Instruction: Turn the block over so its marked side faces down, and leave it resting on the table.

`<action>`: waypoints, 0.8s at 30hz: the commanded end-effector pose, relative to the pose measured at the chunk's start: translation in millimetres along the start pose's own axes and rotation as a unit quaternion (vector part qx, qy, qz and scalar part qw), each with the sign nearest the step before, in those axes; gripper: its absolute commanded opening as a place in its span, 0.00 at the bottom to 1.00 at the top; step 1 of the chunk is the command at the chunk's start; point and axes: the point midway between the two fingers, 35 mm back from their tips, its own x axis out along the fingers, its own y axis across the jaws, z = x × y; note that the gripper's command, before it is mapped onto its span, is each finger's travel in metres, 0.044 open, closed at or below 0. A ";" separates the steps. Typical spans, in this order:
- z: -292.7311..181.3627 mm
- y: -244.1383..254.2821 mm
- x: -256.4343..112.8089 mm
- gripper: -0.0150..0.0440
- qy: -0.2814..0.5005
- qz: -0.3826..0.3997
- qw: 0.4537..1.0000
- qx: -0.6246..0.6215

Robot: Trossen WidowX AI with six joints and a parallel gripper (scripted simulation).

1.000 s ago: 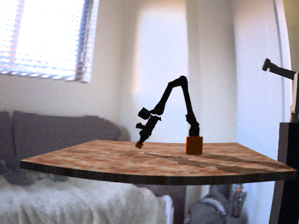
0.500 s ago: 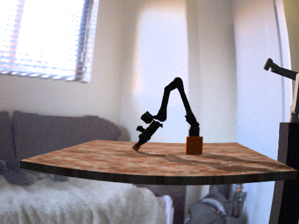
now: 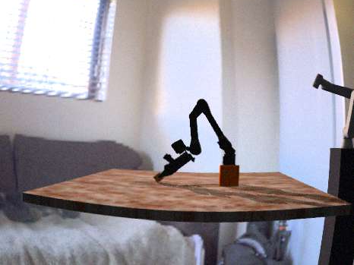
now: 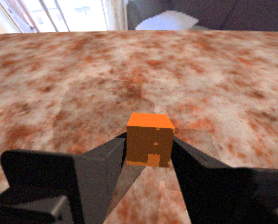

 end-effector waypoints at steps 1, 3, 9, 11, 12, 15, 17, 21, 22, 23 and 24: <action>-13.5 1.1 -3.9 0.25 -0.007 0.003 1.000 -0.002; -14.2 1.0 -5.6 0.25 -0.021 0.003 1.000 -0.003; -15.0 0.8 -13.3 0.25 -0.061 0.002 0.998 -0.007; -15.0 0.8 -15.5 0.25 -0.069 0.002 0.998 -0.008; -15.0 0.8 -15.8 0.25 -0.070 0.002 0.997 -0.008; -12.7 0.8 -17.9 0.25 -0.078 0.002 0.997 -0.008; -12.4 0.8 -18.2 0.25 -0.080 0.002 0.997 -0.008; -12.4 0.8 -18.2 0.25 -0.080 0.002 0.997 -0.008; -12.4 0.8 -18.2 0.25 -0.080 0.002 0.997 -0.008; -12.4 0.8 -18.2 0.25 -0.080 0.002 0.997 -0.008; -12.4 0.8 -18.2 0.25 -0.080 0.002 0.997 -0.008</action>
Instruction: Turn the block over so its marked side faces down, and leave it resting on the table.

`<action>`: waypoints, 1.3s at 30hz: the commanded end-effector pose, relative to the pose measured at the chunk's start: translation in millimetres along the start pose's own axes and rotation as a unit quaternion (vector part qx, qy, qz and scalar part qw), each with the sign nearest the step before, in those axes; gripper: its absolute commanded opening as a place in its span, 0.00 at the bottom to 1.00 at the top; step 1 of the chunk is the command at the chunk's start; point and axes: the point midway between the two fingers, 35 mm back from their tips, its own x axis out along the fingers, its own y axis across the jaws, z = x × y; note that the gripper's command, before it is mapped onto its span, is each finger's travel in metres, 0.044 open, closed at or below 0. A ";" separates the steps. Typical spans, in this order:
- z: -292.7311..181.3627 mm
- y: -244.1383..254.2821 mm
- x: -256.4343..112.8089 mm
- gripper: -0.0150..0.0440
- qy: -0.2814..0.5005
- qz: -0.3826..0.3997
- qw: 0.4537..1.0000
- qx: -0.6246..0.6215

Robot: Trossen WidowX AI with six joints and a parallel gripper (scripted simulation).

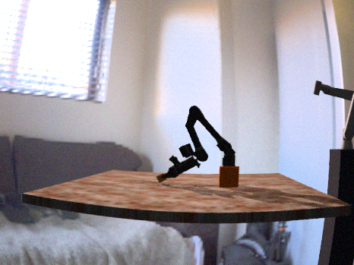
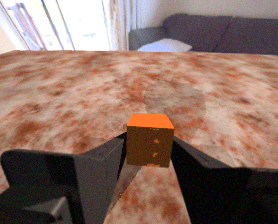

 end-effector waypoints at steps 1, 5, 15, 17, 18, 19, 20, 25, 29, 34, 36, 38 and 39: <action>-0.7 1.0 -1.4 0.25 0.000 0.003 1.000 -0.002; -0.7 1.0 -1.4 0.25 0.000 0.003 1.000 -0.002; -0.7 1.0 -1.4 0.70 0.000 0.003 1.000 -0.002; -0.7 1.0 -1.4 0.79 0.000 0.003 1.000 -0.002; -0.7 1.0 -1.4 0.83 0.000 0.003 1.000 -0.002; -0.7 1.0 -1.4 0.88 0.000 0.003 1.000 -0.002; -0.7 1.0 -1.4 0.92 0.000 0.003 1.000 -0.002; -0.7 1.0 -1.4 1.00 0.000 0.003 1.000 -0.002; -0.7 1.0 -1.4 1.00 0.000 0.003 1.000 -0.002; -0.7 1.0 -1.4 1.00 0.000 0.003 1.000 -0.002; -0.7 1.0 -1.4 1.00 0.000 0.003 1.000 -0.002; -0.7 1.0 -1.4 1.00 0.000 0.003 1.000 -0.002; -0.7 1.0 -1.4 1.00 0.000 0.003 1.000 -0.002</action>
